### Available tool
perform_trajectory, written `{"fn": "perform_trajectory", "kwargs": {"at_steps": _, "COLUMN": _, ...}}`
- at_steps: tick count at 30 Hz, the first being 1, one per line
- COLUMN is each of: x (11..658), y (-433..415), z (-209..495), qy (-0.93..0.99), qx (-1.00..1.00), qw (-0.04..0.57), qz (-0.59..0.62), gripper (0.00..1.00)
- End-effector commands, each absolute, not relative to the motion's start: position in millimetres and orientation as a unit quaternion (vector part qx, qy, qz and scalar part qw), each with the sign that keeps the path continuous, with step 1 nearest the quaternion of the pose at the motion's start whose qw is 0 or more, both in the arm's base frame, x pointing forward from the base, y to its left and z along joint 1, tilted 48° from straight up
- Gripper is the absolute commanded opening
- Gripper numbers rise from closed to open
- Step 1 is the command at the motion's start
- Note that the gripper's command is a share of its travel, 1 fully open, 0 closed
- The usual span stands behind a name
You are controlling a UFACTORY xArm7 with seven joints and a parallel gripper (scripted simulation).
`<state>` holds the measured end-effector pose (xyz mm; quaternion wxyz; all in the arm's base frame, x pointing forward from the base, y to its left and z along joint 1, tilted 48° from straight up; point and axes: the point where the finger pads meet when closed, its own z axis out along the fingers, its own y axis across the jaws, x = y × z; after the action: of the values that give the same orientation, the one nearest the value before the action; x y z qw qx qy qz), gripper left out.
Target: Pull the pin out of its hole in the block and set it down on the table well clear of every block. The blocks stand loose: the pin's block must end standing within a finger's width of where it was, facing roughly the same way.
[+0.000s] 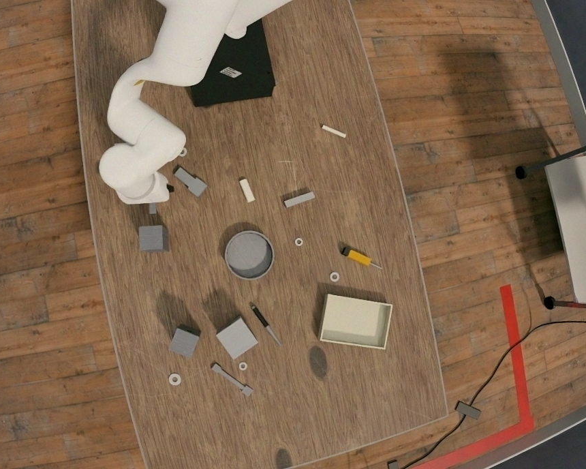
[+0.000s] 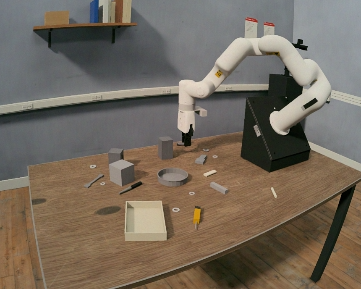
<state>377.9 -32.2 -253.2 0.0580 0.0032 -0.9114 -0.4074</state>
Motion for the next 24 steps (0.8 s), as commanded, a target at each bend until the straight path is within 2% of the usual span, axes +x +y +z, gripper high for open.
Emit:
{"fn": "perform_trajectory", "kwargs": {"at_steps": 1, "x": 379.5, "y": -34.9, "z": -252.8, "qy": -0.912, "qx": 0.002, "qw": 0.056, "qz": -0.406, "gripper": 0.0}}
{"fn": "perform_trajectory", "kwargs": {"at_steps": 24, "x": 372.8, "y": -34.6, "z": -252.7, "qy": -0.912, "qx": 0.002, "qw": 0.056, "qz": -0.406, "gripper": 0.0}}
